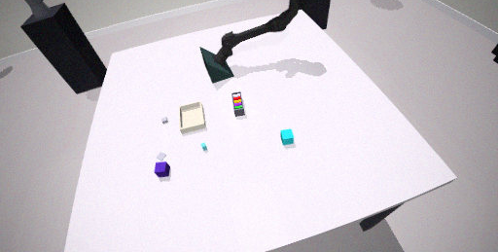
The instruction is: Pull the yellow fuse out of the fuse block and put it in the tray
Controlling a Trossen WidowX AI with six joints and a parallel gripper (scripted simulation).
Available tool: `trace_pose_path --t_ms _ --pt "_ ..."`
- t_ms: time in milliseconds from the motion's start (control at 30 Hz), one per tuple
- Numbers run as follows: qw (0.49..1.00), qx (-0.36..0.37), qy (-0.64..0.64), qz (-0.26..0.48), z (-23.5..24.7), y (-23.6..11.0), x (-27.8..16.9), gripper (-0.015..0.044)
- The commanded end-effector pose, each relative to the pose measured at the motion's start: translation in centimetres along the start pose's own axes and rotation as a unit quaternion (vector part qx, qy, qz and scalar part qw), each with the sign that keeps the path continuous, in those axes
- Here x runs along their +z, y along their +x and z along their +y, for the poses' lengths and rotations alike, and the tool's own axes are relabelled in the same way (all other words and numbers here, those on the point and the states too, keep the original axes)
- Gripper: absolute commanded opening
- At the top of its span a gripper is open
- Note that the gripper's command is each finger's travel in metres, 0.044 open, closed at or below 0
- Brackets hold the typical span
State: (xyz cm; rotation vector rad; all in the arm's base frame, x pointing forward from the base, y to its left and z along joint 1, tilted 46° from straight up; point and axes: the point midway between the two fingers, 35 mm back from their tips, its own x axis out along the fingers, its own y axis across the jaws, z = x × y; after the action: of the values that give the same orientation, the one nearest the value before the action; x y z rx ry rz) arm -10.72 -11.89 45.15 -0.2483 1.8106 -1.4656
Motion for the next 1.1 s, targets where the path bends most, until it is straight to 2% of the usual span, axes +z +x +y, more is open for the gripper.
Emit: trace_pose_path --t_ms 0,133,267,400,533,700,900,1067 --pt "1.0 0.001 -0.002 -0.002 0.0 0.1 0.1 0.0374" --pt "0.997 0.034 -0.042 -0.048 0.8 1.7 3.3 0.0269" --pt "0.979 0.097 -0.12 -0.133 3.2 3.9 9.5 0.0164" --pt "0.949 0.148 -0.179 -0.211 6.3 4.3 15.0 0.0062" --pt "0.906 0.197 -0.249 -0.281 10.1 3.8 19.9 0.0062" --pt "0.827 0.251 -0.356 -0.355 15.8 2.3 24.8 0.0062" --pt "0.738 0.292 -0.448 -0.411 21.9 0.1 27.9 0.0062" --pt "0.62 0.34 -0.53 -0.468 28.7 -3.5 29.9 0.0062"
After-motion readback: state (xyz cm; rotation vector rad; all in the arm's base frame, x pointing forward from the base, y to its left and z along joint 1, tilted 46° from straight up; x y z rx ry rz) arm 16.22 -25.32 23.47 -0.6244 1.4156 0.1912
